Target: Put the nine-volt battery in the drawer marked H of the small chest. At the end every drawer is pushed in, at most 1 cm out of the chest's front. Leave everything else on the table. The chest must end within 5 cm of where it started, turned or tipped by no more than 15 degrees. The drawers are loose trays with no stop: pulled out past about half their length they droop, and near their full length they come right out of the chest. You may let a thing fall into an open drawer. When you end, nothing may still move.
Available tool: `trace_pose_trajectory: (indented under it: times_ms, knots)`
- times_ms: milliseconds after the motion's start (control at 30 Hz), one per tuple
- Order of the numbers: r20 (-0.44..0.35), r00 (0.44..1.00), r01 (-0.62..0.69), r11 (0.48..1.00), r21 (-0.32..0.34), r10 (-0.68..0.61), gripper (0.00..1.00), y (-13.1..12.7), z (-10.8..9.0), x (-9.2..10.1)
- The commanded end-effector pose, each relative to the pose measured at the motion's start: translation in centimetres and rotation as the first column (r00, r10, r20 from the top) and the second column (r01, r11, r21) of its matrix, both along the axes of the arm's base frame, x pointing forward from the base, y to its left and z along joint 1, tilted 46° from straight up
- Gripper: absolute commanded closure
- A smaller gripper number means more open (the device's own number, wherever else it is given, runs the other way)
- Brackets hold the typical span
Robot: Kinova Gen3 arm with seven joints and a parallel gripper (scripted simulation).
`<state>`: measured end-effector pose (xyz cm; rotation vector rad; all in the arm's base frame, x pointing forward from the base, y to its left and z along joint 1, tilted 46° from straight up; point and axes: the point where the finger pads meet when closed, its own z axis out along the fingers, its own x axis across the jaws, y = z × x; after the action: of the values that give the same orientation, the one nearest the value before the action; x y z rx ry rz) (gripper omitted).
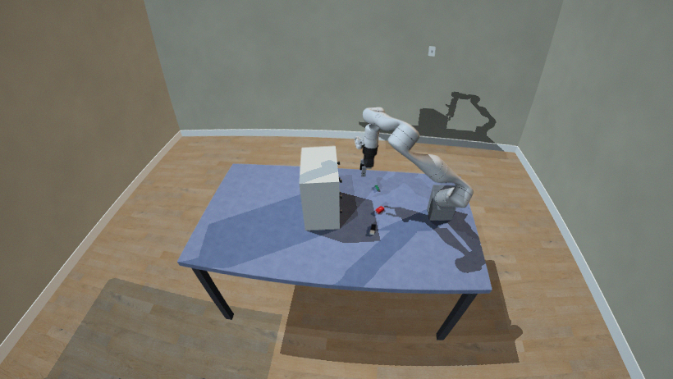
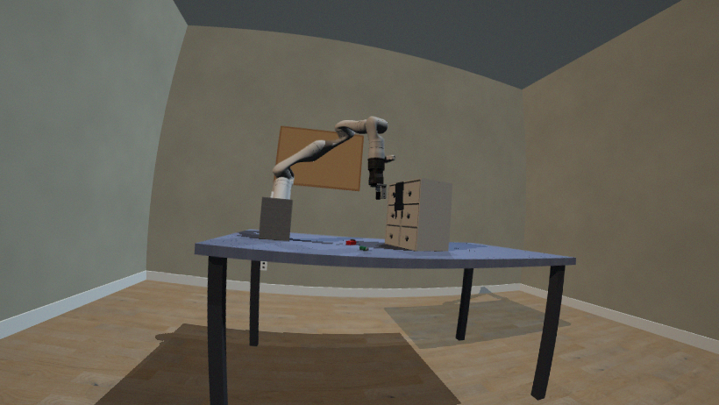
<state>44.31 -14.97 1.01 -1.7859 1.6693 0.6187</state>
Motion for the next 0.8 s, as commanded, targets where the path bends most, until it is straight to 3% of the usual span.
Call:
trace_pose_trajectory:
  times_ms: [0, 767]
  knots:
    - [-0.018, 1.000, -0.010, 1.000, 0.002, 0.010, 0.00, 0.04, -0.01, -0.09]
    - [-0.037, 0.999, -0.030, 1.000, 0.000, 0.030, 0.00, -0.13, 0.14, -0.26]
